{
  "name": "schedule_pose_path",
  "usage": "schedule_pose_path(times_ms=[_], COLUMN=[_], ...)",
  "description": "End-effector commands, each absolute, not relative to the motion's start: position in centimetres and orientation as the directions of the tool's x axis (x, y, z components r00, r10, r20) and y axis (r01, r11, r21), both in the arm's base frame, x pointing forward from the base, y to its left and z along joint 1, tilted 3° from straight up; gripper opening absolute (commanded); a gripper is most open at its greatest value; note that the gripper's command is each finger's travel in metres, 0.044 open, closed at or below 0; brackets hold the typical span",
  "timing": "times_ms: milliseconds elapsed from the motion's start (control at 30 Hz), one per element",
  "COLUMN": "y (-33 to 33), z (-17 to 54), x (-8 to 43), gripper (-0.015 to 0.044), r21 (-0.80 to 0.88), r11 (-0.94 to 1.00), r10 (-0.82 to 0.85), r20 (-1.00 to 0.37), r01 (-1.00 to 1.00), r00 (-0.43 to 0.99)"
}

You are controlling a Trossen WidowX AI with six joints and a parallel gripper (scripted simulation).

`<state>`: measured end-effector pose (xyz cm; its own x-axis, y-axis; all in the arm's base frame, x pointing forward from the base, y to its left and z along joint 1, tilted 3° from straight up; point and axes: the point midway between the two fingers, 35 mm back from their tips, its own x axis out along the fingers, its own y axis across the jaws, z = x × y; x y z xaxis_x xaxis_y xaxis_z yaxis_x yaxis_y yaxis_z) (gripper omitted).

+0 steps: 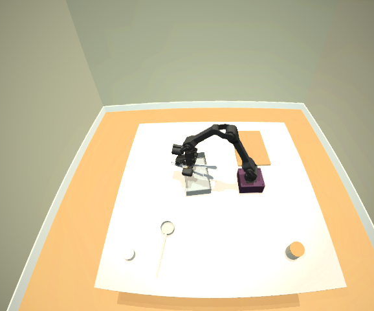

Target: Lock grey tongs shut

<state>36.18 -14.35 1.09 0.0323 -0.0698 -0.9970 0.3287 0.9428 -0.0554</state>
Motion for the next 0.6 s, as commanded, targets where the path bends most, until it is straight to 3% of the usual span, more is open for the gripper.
schedule_pose_path(times_ms=[0, 567], y=[-14.41, -14.41], z=[1.09, 1.09], x=[36.13, 36.13], gripper=[0.0228, 0.0115], r21=[-0.059, -0.059], r11=[0.942, 0.942], r10=[-0.072, -0.072], r20=[-0.997, -0.997], r01=[0.329, 0.329], r00=[0.03, 0.03])
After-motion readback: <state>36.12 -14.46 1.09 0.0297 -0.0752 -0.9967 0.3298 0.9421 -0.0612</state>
